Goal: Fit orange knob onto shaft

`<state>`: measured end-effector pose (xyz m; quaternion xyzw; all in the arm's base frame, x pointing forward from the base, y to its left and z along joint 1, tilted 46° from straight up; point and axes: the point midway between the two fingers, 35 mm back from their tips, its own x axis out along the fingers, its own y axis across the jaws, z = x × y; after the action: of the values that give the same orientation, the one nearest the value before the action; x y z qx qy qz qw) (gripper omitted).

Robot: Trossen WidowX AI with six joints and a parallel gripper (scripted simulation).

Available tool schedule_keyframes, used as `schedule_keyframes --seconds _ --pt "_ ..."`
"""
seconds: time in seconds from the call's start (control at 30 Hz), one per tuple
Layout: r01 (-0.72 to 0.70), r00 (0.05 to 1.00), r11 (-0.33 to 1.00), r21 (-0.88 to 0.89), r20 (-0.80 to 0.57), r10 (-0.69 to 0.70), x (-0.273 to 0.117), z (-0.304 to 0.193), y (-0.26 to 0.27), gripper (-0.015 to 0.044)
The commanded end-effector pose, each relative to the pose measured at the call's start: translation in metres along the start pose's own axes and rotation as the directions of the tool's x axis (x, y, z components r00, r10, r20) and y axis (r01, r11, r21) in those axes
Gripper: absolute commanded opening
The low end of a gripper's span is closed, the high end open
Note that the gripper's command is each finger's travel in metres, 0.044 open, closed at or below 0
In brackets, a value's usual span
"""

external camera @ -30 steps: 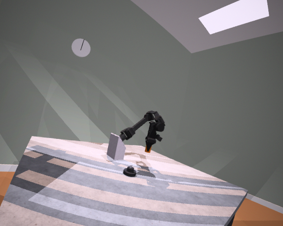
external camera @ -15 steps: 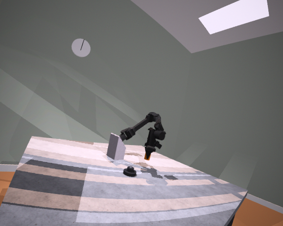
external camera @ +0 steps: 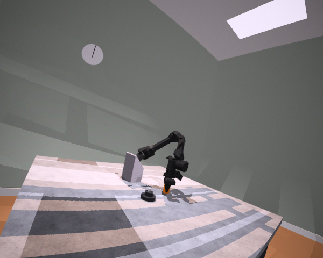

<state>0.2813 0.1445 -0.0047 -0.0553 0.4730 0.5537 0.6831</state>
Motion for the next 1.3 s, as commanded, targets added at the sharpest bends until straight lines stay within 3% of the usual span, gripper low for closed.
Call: schedule_keyframes --seconds 0.0,0.27,0.57,1.1,1.17,1.27 --pt "-0.010 1.000 1.000 0.010 0.009 0.010 0.016 0.000 0.000 0.0000" --pt "-0.011 1.000 1.000 0.010 0.009 0.011 0.017 0.000 0.002 0.0000" --pt "-0.010 1.000 1.000 0.000 0.003 0.010 0.016 0.000 0.002 0.0236" --pt "-0.010 1.000 1.000 0.000 0.003 0.010 0.016 0.000 0.002 0.0240" --pt "-0.008 1.000 1.000 0.001 0.002 0.008 0.006 0.000 0.000 0.0292" --pt "-0.006 1.000 1.000 0.007 0.002 0.006 -0.041 0.000 -0.002 0.0371"
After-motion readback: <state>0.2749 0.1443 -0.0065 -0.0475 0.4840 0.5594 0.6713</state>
